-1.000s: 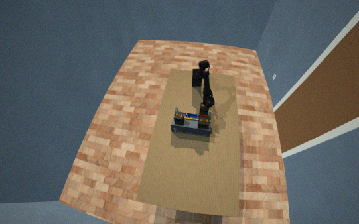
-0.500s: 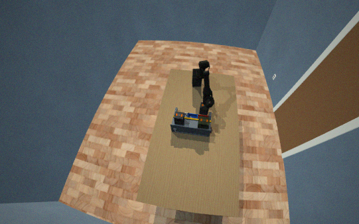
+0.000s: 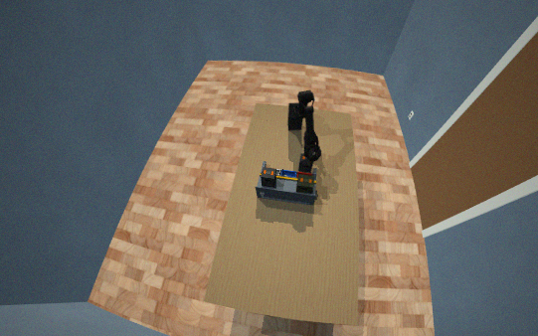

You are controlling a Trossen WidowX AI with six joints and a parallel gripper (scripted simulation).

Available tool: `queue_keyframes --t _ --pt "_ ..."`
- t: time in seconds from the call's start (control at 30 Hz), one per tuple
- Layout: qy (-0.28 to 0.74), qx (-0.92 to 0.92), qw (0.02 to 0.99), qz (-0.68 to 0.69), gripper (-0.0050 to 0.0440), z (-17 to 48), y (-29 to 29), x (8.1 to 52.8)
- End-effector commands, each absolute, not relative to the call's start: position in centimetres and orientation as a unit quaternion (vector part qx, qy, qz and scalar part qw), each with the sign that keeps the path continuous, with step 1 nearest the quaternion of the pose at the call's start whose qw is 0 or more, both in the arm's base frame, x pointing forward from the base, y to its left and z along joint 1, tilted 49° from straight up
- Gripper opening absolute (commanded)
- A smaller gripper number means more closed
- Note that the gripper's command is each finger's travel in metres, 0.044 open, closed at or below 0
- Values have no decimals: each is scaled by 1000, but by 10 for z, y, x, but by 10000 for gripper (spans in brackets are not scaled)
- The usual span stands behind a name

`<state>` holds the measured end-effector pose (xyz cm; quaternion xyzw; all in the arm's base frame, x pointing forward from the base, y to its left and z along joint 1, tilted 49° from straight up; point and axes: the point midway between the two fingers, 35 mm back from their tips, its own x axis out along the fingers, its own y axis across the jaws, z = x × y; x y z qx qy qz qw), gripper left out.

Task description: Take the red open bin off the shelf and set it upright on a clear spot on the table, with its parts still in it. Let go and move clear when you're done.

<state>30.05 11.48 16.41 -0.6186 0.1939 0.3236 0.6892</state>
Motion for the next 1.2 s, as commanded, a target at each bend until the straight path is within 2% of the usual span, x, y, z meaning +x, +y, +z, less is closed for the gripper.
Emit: queue_keyframes --t 0.0,0.3,0.47,0.87,1.03,1.17 --pt "177 -619 698 312 0 178 115 301" --pt "177 -619 698 312 0 178 115 301" --pt "177 -619 698 313 0 165 77 303" --pt "177 -619 698 313 0 165 77 303" --pt "180 -621 696 313 0 146 38 305" --pt "180 -621 696 313 0 146 38 305"
